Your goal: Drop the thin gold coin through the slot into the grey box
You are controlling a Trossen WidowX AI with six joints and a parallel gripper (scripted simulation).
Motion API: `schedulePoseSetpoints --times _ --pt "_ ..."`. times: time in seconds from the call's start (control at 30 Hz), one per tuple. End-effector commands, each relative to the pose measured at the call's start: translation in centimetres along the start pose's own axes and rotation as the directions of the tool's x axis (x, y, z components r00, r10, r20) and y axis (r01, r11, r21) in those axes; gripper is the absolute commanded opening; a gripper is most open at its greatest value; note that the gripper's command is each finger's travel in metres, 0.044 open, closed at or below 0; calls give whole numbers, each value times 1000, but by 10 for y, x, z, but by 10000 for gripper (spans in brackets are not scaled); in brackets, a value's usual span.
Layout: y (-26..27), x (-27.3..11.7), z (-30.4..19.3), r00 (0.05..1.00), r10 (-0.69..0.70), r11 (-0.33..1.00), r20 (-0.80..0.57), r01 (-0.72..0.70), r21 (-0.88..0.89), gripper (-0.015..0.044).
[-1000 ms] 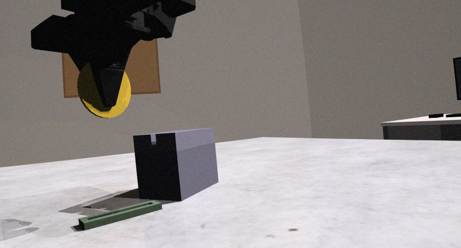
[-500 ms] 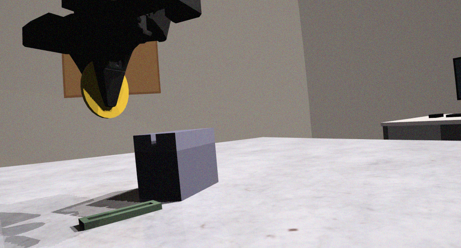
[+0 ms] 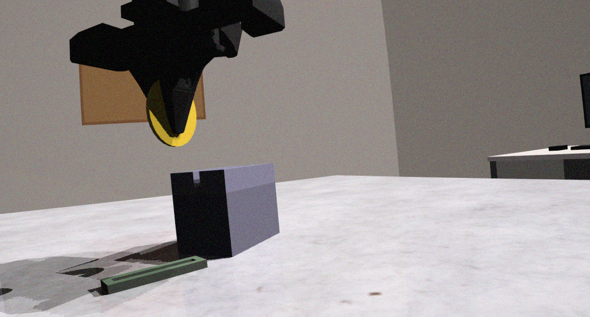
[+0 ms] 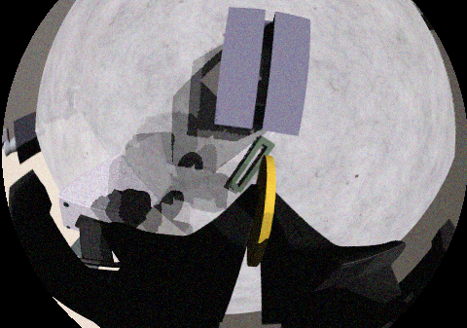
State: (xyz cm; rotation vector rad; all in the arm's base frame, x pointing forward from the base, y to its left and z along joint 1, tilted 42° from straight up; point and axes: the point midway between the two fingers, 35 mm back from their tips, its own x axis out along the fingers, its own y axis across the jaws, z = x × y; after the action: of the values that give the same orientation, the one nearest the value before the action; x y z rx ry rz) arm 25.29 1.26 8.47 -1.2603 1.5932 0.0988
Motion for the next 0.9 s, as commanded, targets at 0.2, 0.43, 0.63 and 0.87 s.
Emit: schedulePoseSetpoints --times 0.2,0.43,0.63,0.87 --pt "-1 -2 27 1000 2 1000 9 -2 10 0" --pt "0 -1 45 1000 2 1000 10 -2 11 0" --pt "2 0 61 1000 1 1000 10 -1 12 0" --pt "4 1 75 1000 1 1000 11 -1 13 0"
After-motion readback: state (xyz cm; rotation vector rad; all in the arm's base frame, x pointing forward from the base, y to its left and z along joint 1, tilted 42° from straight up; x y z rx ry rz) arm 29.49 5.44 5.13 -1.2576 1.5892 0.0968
